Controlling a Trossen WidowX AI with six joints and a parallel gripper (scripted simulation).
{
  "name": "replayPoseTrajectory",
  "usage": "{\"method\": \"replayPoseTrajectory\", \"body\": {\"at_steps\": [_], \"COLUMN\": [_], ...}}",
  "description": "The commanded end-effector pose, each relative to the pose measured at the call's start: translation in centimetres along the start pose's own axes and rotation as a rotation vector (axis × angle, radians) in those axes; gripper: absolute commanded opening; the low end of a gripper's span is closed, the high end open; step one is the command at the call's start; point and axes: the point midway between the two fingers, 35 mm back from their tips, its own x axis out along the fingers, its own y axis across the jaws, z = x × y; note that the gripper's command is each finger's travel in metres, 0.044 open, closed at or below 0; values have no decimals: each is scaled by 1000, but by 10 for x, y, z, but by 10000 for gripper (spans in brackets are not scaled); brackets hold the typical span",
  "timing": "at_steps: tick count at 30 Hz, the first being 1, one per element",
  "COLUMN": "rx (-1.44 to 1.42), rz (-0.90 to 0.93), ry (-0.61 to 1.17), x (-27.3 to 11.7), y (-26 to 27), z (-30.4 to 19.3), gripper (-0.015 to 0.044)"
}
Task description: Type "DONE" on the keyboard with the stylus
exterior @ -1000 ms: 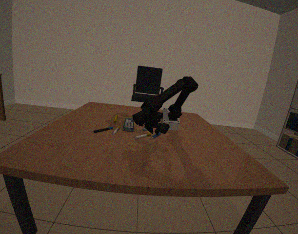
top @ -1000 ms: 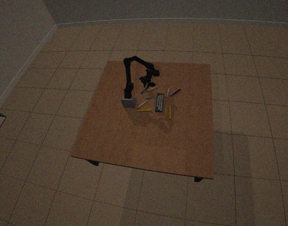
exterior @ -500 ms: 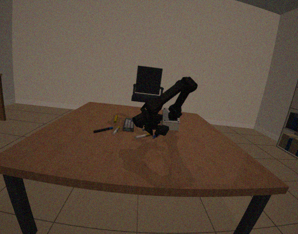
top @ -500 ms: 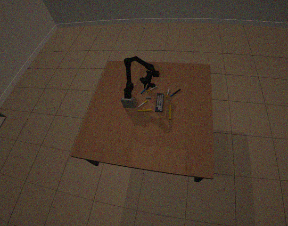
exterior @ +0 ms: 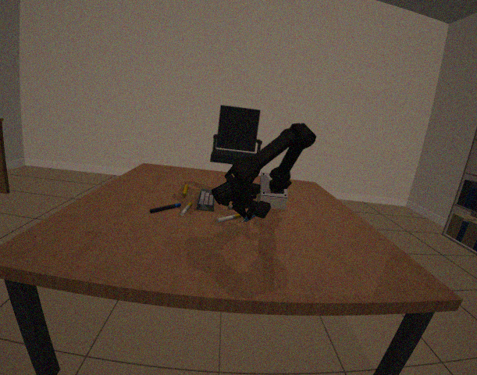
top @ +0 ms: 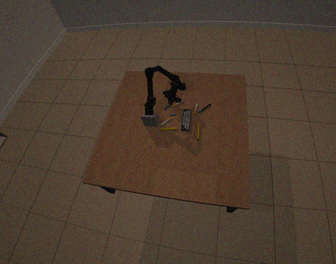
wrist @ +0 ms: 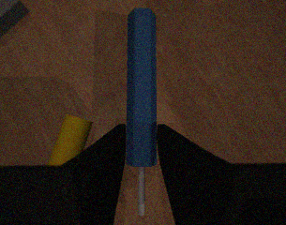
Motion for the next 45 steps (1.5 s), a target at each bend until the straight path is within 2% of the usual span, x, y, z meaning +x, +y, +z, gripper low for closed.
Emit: {"method": "replayPoseTrajectory", "body": {"at_steps": [1,9,14,45], "rx": [-2,-1,-24,-1202], "rz": [1,1,11,529], "ry": [-1,-3,7,49], "x": [-5,-42,-40,-31], "y": [1,0,-1,-33], "z": [2,24,23,38], "gripper": [0,0,0,0]}}
